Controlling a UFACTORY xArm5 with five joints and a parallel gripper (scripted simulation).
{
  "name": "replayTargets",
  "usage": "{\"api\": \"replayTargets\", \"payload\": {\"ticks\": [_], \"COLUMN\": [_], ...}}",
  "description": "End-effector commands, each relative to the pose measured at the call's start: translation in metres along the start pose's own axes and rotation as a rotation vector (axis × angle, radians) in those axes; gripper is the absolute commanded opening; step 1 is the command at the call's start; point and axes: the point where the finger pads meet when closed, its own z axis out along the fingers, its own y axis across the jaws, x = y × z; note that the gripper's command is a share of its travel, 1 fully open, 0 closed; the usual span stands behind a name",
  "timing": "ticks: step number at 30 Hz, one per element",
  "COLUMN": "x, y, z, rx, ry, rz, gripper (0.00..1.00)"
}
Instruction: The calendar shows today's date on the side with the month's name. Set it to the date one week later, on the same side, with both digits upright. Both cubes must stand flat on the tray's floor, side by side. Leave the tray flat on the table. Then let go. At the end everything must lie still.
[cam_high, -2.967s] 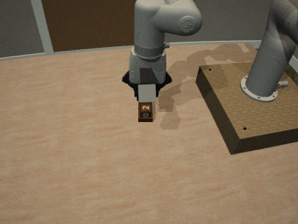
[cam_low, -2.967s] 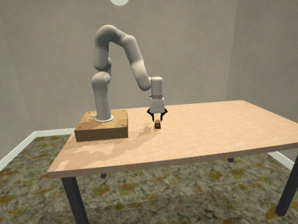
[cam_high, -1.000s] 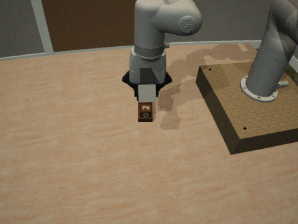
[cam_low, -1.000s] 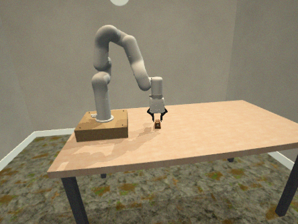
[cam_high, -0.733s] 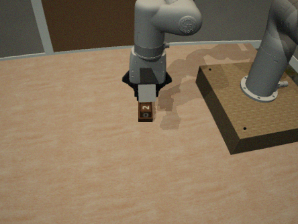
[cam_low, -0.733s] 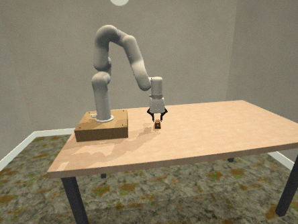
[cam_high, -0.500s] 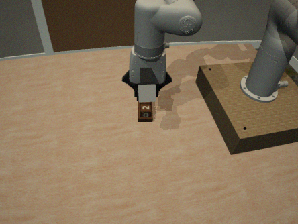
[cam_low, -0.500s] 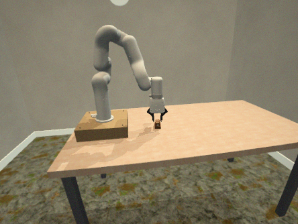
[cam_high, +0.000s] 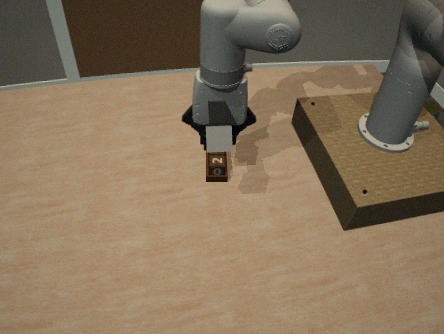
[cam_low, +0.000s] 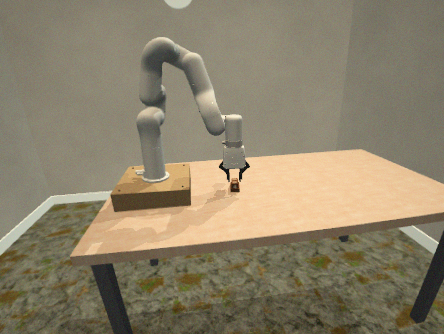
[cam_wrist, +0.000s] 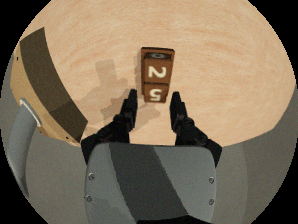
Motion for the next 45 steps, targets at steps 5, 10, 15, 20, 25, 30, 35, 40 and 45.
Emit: {"api": "replayTargets", "payload": {"ticks": [5, 10, 15, 20, 25, 30, 35, 40, 45], "x": [0.0, 0.0, 0.0, 0.0, 0.0, 0.0, 0.0, 0.0, 0.0], "y": [0.001, 0.001, 0.001, 0.001, 0.001, 0.001, 0.001, 0.001, 0.001], "z": [0.002, 0.005, 0.013, 0.022, 0.026, 0.027, 0.027, 0.027, 0.027], "rx": [-0.003, -0.003, -0.003, -0.003, -0.003, -0.003, -0.003, -0.003, -0.003], "ry": [0.0, 0.0, 0.0, 0.0, 0.0, 0.0, 0.0, 0.0, 0.0], "rz": [0.0, 0.0, 0.0, 0.0, 0.0, 0.0, 0.0, 0.0, 0.0], "gripper": [0.49, 0.49, 0.49, 0.49, 0.49, 0.49, 0.49, 0.49, 0.49]}}
